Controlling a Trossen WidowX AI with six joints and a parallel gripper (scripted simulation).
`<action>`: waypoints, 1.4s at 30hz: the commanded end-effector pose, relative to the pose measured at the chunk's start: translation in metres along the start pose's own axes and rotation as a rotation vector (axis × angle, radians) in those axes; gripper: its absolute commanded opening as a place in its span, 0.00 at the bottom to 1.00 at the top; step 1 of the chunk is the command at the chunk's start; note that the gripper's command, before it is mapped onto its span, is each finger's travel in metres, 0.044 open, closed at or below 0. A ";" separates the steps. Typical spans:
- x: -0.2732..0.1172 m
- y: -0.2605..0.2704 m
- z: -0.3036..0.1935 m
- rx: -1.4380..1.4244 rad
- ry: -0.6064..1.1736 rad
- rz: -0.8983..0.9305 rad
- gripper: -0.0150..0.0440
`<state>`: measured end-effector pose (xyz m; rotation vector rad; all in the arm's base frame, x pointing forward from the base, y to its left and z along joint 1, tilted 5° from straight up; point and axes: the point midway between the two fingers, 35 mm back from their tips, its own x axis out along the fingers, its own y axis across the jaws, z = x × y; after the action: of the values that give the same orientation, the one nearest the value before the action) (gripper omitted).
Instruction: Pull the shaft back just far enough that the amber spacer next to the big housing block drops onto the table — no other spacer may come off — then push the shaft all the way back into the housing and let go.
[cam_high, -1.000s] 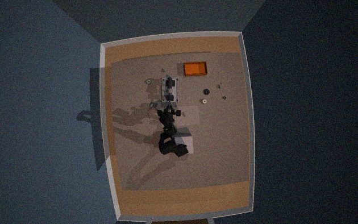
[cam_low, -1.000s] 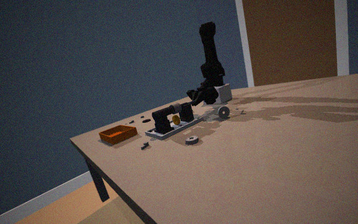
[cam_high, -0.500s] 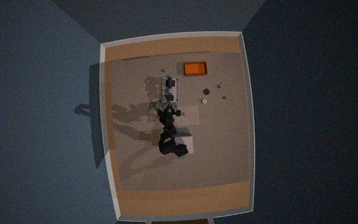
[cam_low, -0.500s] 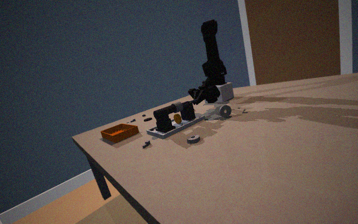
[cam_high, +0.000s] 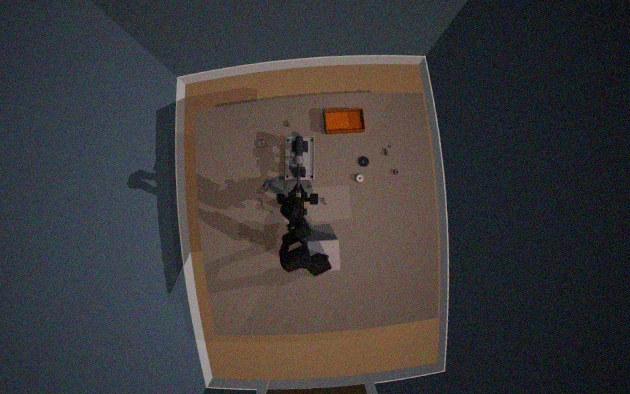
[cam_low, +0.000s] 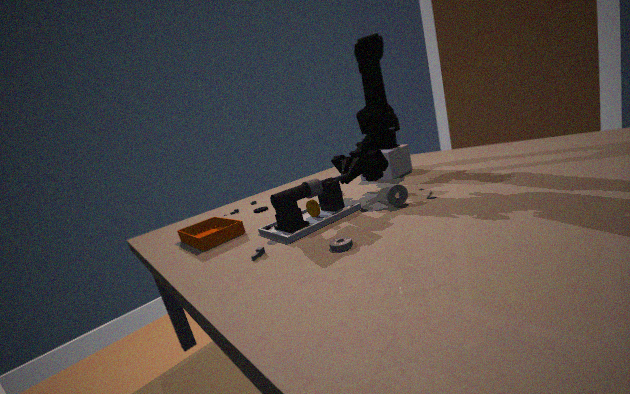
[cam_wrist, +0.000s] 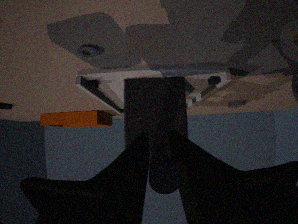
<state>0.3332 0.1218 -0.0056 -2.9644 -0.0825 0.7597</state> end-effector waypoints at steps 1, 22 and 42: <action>0.003 0.001 -0.003 0.001 0.004 0.002 0.25; 0.005 0.001 -0.005 0.001 0.004 0.002 0.25; 0.003 0.001 -0.003 0.001 0.004 0.002 0.25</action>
<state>0.3335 0.1220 -0.0058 -2.9650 -0.0835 0.7628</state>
